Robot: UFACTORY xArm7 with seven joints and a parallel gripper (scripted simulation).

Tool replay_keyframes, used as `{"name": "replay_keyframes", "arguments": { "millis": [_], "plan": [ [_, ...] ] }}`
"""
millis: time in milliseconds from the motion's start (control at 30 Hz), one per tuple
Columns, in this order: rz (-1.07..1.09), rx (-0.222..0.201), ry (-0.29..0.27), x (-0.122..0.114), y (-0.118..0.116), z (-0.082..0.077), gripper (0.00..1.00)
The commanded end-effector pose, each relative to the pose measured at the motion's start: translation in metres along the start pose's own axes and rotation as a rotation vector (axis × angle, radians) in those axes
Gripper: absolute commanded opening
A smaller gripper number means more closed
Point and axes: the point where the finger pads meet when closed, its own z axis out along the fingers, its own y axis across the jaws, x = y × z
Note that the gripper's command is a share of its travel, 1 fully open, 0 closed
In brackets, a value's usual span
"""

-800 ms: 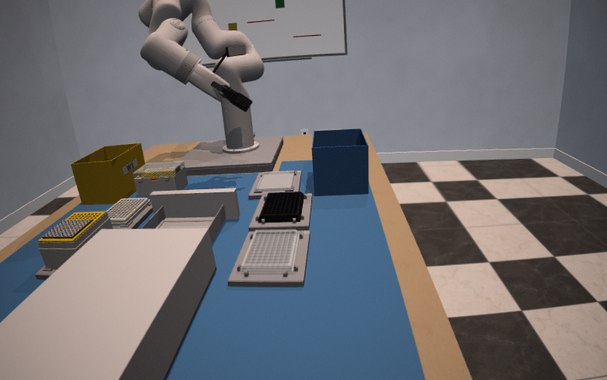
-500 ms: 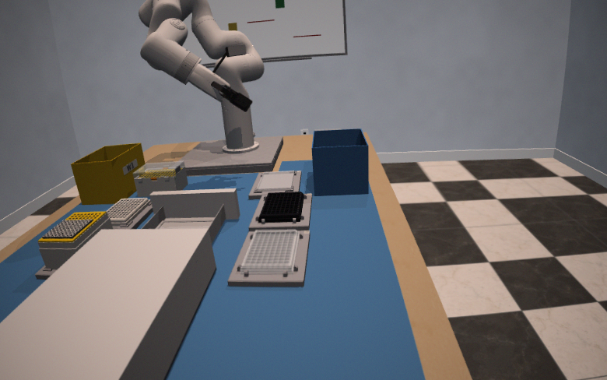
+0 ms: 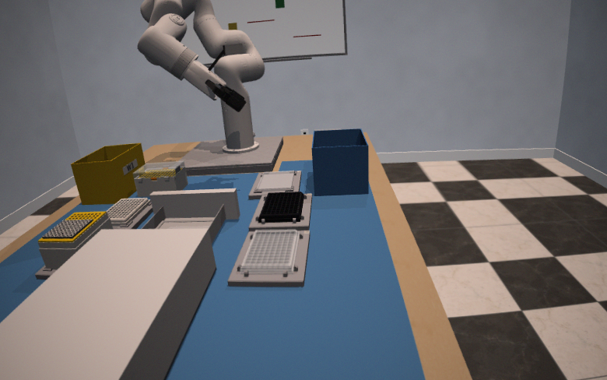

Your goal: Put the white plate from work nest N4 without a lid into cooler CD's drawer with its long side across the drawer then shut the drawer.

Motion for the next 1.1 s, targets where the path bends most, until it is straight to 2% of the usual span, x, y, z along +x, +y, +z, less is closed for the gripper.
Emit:
{"name": "replay_keyframes", "arguments": {
  "millis": [0, 233, 300, 433, 500, 767, 867, 967, 1067],
  "plan": [
    [0.125, -0.032, -0.090, -0.007, 0.010, -0.018, 1.00],
    [0.307, -0.083, -0.198, -0.014, 0.021, -0.038, 1.00],
    [0.307, -0.083, -0.198, -0.014, 0.021, -0.038, 1.00],
    [0.420, -0.121, -0.258, -0.019, 0.030, -0.054, 1.00],
    [0.466, -0.136, -0.282, -0.019, 0.030, -0.054, 1.00],
    [0.681, -0.218, -0.383, -0.025, 0.044, -0.076, 1.00],
    [0.702, -0.226, -0.392, -0.025, 0.044, -0.076, 1.00],
    [0.788, -0.263, -0.427, -0.029, 0.053, -0.087, 1.00],
    [0.874, -0.301, -0.460, -0.030, 0.056, -0.090, 1.00]
  ]
}}
